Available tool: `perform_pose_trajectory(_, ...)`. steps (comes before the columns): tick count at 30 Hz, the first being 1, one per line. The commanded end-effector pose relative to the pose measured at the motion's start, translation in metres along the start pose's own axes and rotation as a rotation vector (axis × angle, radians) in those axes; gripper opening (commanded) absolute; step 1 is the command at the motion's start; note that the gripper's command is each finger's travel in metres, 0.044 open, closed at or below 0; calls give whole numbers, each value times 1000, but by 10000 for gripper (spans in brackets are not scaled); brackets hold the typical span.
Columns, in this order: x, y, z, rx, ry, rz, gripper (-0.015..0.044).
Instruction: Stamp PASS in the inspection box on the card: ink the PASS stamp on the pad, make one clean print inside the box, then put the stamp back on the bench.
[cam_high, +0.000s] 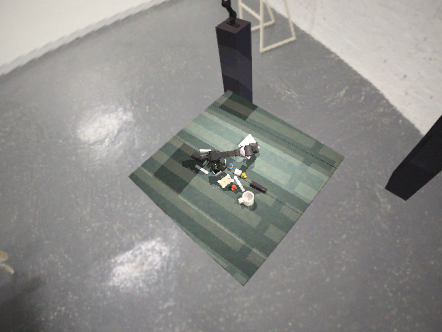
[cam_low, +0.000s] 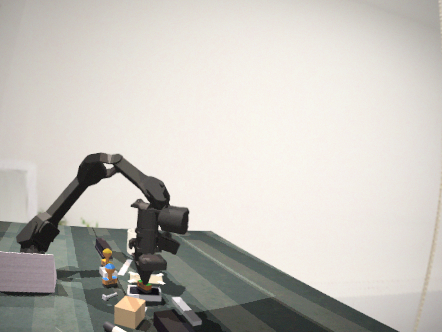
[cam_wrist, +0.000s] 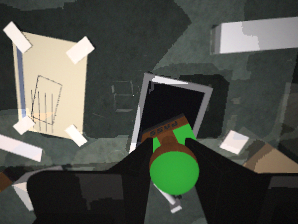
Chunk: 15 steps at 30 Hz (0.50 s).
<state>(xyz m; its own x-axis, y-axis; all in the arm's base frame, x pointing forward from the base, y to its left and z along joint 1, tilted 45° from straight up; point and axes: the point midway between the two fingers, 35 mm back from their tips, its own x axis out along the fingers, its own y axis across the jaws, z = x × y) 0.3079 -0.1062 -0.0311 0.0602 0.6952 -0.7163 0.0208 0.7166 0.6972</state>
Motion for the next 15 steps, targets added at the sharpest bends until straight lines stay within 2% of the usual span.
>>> perform_pose_trajectory(1,1,0,0,4,-3,2,0)
perform_pose_trajectory(15,4,0,0,0,-3,2,0)
